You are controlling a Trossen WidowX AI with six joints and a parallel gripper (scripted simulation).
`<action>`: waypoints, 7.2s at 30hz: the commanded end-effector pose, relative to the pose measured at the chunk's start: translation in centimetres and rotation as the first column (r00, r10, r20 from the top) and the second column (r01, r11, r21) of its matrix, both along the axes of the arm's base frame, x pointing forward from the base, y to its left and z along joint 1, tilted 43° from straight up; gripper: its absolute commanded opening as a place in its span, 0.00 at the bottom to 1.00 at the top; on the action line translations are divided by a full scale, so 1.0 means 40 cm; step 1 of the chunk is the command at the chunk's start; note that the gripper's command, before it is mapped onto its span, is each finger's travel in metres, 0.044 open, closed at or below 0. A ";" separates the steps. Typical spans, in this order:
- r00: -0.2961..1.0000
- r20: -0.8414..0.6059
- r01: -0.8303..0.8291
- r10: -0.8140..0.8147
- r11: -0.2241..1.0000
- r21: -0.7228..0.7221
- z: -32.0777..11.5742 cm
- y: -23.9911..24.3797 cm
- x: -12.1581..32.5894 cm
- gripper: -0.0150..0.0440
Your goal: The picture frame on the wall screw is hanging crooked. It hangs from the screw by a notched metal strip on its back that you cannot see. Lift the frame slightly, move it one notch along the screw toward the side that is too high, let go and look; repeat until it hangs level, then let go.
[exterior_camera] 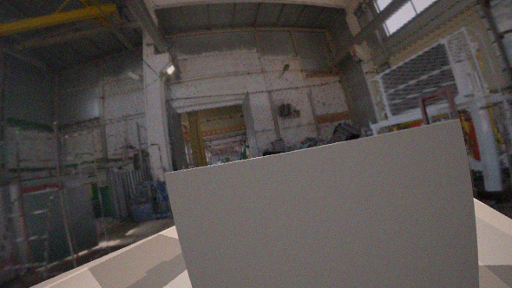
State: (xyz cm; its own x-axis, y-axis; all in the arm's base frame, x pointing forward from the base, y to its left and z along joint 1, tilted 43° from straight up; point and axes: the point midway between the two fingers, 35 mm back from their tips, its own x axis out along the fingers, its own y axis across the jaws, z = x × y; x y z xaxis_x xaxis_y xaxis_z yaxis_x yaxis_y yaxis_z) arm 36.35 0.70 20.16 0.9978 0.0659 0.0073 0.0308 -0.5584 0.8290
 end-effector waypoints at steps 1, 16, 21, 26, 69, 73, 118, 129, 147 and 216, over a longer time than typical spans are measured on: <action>1.000 -0.001 -0.002 0.002 1.000 0.019 0.000 0.000 0.000 0.25; 1.000 -0.005 -0.003 0.003 0.995 0.097 -0.001 0.000 0.000 0.25; 1.000 -0.006 -0.003 0.004 0.994 0.113 -0.001 0.000 0.000 0.25; 1.000 -0.008 -0.003 0.004 0.990 0.144 -0.001 0.000 0.000 0.25; 1.000 0.013 0.007 -0.004 0.973 -0.231 0.065 -0.072 -0.259 0.69; 1.000 0.010 0.006 -0.003 0.962 -0.273 0.098 -0.100 -0.280 0.69; 1.000 0.010 0.006 -0.003 0.962 -0.273 0.098 -0.101 -0.280 0.69; 1.000 0.010 0.006 -0.003 0.962 -0.273 0.098 -0.101 -0.280 0.69; 1.000 0.010 0.006 -0.003 0.962 -0.273 0.098 -0.101 -0.280 0.69; 1.000 0.002 0.004 -0.004 1.000 -0.014 -0.008 -0.010 -0.101 0.69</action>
